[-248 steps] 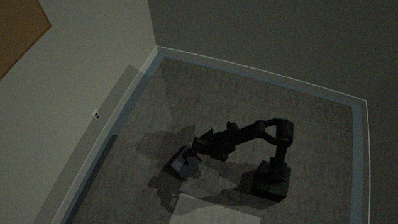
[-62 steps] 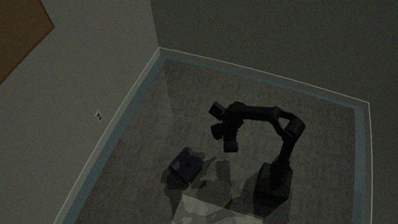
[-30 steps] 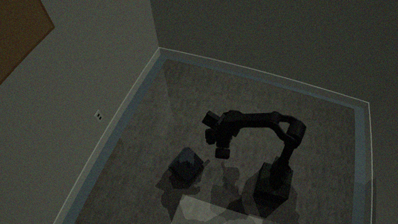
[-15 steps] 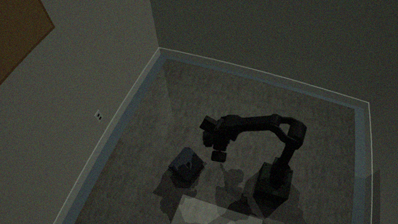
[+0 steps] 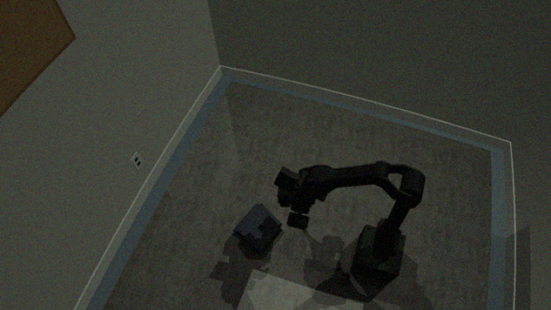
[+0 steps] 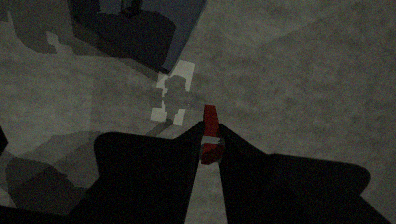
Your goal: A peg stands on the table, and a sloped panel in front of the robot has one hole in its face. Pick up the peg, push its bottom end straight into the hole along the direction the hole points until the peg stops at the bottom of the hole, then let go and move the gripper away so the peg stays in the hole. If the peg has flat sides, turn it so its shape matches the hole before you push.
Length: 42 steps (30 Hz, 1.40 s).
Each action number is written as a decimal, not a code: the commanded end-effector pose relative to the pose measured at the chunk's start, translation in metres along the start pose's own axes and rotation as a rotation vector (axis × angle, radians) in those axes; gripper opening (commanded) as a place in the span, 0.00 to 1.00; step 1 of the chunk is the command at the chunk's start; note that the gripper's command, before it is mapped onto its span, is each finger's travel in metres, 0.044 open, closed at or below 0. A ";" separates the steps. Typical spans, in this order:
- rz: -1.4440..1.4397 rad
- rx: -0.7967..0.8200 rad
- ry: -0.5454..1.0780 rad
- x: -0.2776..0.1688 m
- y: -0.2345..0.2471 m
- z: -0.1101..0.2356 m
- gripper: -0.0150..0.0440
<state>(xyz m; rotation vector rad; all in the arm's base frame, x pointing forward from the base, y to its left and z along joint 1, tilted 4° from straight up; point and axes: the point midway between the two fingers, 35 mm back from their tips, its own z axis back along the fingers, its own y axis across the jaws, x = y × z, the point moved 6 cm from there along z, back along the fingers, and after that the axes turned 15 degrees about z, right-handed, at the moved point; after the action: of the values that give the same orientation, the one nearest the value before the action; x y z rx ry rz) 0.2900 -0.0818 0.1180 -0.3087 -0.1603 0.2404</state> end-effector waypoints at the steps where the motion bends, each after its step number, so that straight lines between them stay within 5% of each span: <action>1: -0.022 -0.017 -0.017 0.002 0.005 0.003 0.25; 42: -0.207 -0.086 -0.170 0.027 0.050 0.018 0.25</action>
<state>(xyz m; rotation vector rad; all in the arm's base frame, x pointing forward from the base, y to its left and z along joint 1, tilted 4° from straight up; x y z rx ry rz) 0.3028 -0.0280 0.1210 -0.3522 -0.3461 0.0724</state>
